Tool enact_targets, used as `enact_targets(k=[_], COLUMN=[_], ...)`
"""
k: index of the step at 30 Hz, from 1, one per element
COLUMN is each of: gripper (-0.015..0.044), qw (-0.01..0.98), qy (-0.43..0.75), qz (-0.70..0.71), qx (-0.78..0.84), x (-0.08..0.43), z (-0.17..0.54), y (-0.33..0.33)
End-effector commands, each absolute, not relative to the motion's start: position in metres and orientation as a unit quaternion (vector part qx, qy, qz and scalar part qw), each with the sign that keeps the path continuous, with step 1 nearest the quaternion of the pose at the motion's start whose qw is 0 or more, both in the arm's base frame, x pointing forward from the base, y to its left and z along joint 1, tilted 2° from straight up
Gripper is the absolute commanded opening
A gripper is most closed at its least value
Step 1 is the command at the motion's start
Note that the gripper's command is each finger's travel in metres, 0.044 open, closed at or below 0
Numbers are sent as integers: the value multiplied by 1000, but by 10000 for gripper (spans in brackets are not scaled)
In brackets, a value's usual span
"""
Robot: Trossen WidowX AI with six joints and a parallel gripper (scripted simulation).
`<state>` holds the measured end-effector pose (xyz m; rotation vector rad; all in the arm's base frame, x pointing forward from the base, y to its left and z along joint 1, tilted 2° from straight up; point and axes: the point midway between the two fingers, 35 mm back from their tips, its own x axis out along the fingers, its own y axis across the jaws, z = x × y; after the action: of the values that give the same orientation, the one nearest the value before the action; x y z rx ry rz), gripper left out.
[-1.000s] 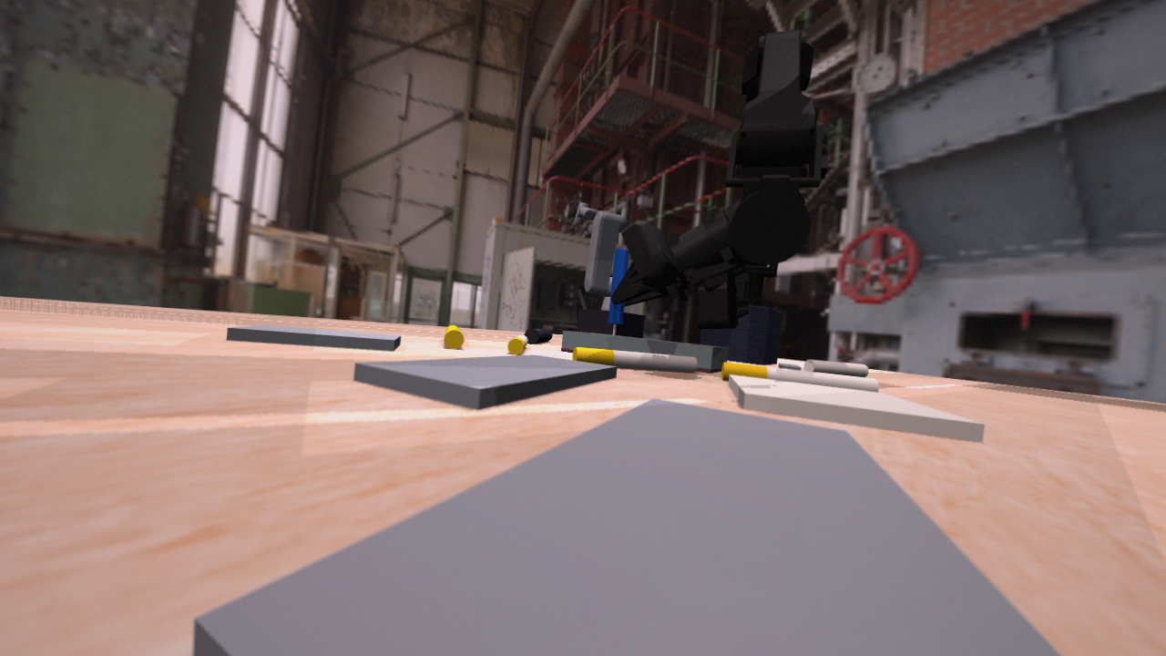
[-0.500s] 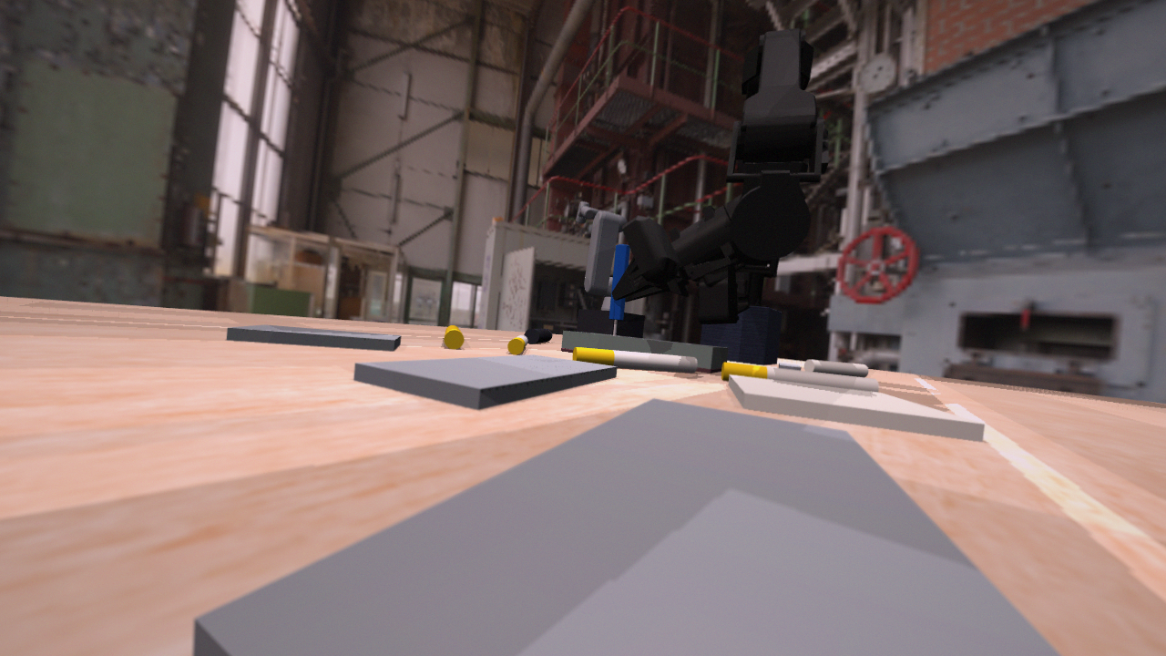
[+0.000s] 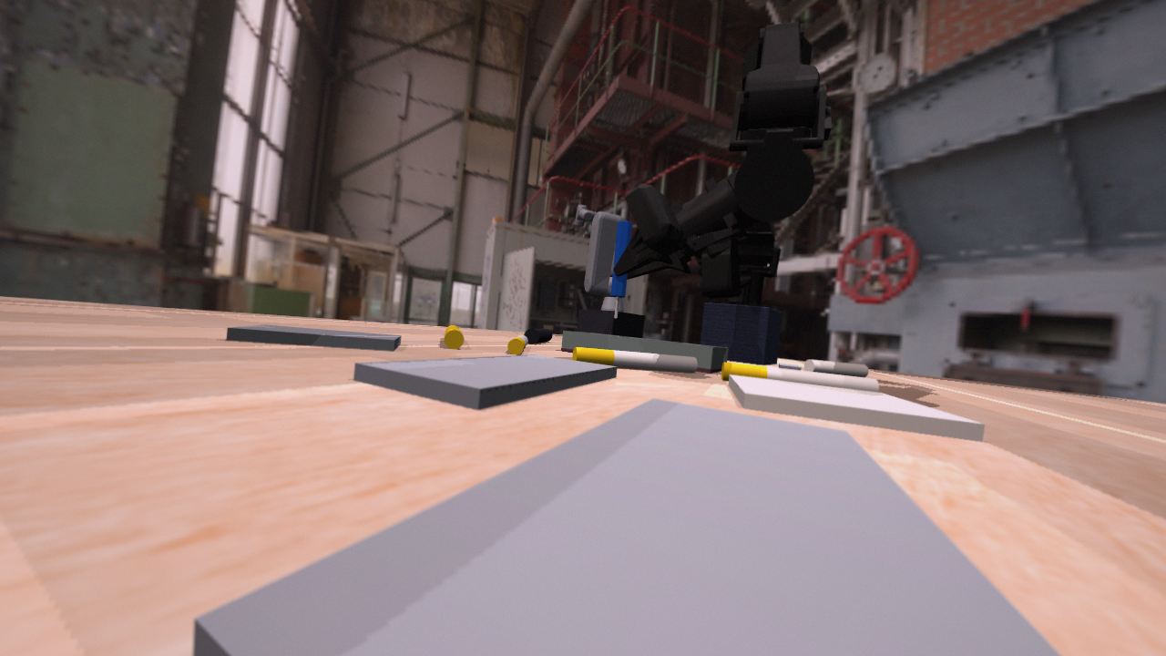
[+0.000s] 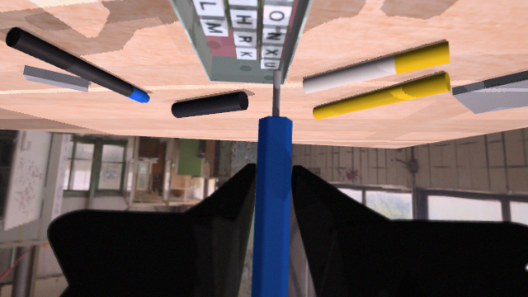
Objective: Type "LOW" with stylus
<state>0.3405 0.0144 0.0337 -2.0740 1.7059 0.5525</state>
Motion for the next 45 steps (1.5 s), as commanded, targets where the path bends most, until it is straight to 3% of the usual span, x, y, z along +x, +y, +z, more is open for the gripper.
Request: enact_targets(k=[1, 17, 31, 34, 45], gripper=[0, 0, 0, 79, 81], qw=[199, 197, 197, 197, 197], qy=[610, 609, 610, 610, 610], qz=[198, 203, 202, 202, 202], qx=[-741, -741, -741, -741, -741], x=[340, 324, 323, 323, 323], z=[33, 41, 22, 20, 18], y=[17, 102, 106, 107, 108])
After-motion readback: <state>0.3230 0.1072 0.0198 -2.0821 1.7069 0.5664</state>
